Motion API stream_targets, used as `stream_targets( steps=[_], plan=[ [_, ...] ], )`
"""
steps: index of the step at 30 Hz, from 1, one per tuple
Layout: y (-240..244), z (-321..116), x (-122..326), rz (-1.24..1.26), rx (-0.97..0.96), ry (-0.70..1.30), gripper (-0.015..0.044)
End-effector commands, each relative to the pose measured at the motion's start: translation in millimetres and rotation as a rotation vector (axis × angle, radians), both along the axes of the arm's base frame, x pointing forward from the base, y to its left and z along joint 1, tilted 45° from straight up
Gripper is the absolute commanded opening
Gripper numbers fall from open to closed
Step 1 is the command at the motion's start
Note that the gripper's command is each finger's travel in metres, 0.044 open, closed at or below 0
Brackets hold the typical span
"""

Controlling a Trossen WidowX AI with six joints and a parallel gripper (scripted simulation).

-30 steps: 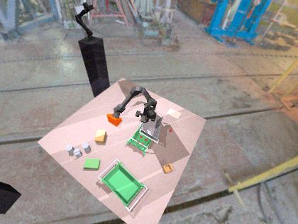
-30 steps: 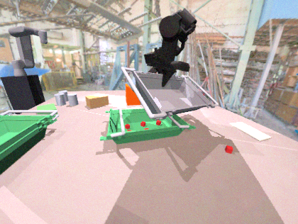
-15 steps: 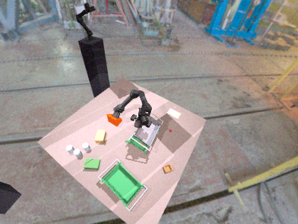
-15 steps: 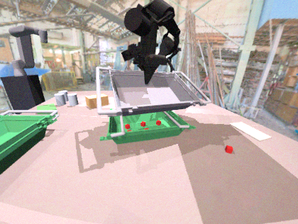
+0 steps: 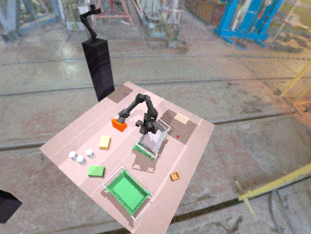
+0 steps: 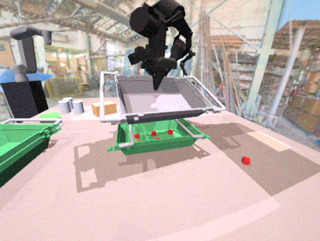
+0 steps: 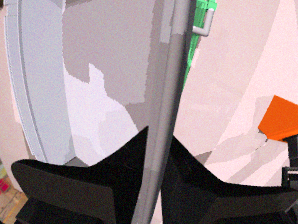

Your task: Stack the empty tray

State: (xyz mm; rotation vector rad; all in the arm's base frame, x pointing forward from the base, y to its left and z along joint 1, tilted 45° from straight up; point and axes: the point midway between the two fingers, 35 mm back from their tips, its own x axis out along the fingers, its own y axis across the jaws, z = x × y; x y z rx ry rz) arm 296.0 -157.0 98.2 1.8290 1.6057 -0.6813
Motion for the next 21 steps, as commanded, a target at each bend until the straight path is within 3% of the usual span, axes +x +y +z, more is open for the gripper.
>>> stream_targets(
  steps=[1,21],
  plan=[
    [-4.9,4.4,1.9,-0.016,-0.003,-0.024,0.0],
    [-12.6,-2.9,0.7,-0.014,-0.002,-0.022,0.0]
  ],
)
